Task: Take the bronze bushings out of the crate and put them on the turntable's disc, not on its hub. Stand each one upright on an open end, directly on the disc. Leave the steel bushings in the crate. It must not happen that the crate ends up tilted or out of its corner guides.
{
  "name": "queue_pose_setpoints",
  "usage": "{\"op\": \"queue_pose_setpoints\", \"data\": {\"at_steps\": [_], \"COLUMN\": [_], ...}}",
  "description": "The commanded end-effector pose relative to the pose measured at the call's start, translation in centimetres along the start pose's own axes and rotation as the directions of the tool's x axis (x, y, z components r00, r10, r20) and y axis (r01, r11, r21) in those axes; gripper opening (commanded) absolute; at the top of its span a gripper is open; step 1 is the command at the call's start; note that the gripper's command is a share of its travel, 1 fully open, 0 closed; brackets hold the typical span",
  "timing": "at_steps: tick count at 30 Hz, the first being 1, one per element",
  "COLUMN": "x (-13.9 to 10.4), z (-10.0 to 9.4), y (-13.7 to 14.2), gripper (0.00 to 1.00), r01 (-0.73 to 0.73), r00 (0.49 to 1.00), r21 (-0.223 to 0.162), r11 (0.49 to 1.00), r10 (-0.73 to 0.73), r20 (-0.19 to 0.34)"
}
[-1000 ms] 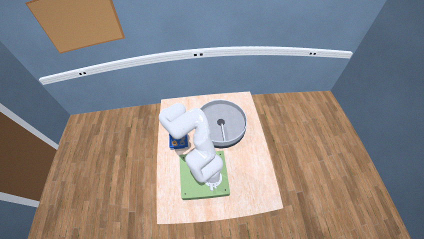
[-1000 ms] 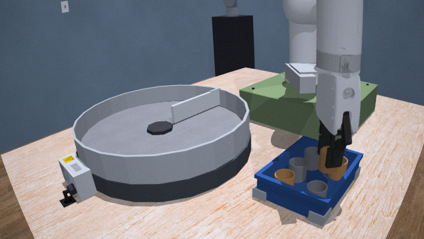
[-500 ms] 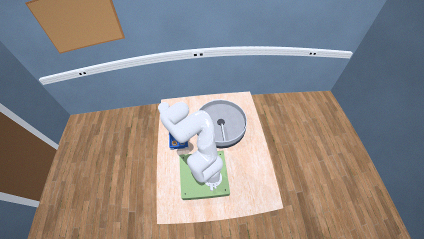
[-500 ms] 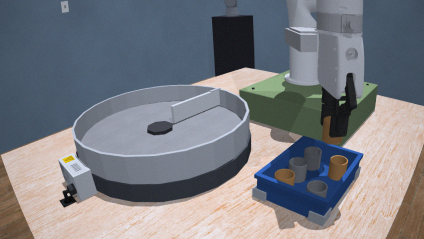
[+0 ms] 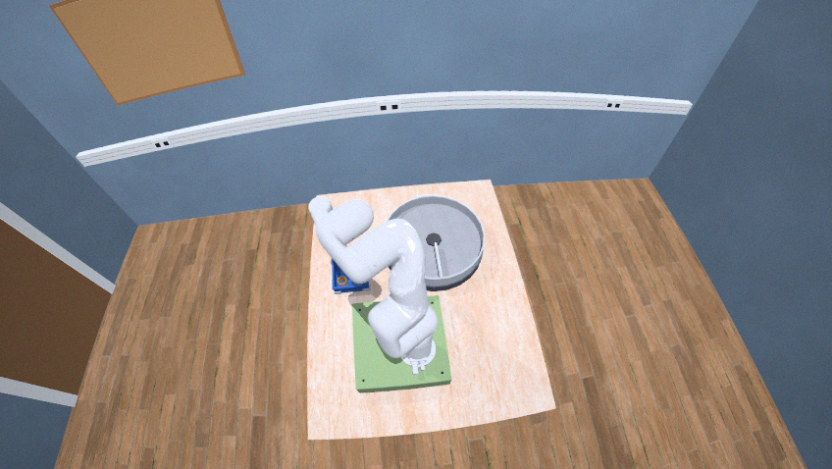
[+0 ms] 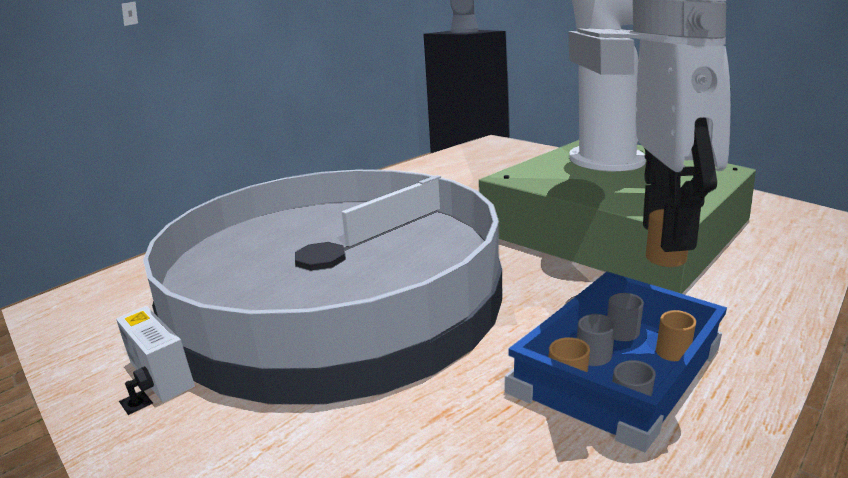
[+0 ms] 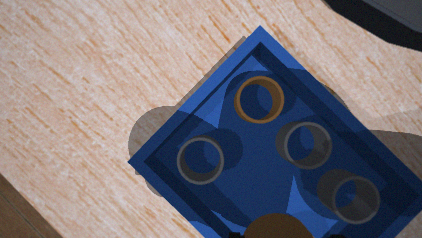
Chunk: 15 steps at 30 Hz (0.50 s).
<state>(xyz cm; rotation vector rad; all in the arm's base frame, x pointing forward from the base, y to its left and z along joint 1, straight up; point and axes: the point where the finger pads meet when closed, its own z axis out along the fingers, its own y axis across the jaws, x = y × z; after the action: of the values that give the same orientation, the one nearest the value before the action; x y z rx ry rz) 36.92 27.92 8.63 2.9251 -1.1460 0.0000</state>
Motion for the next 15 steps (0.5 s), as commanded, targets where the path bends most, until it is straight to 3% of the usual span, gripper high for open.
{"op": "queue_pose_setpoints", "data": {"at_steps": [1, 15], "x": [0.02, 0.53], "z": [-0.2, -0.2], "y": [-0.14, 0.28], "gripper": [0.0, 0.0], "r01": [0.0, 0.0], "r00": [1.0, 1.0], "r21": [0.004, 0.004], "r11": [1.0, 1.0], "r10": [0.0, 0.0], "r20": [-0.001, -0.001]}}
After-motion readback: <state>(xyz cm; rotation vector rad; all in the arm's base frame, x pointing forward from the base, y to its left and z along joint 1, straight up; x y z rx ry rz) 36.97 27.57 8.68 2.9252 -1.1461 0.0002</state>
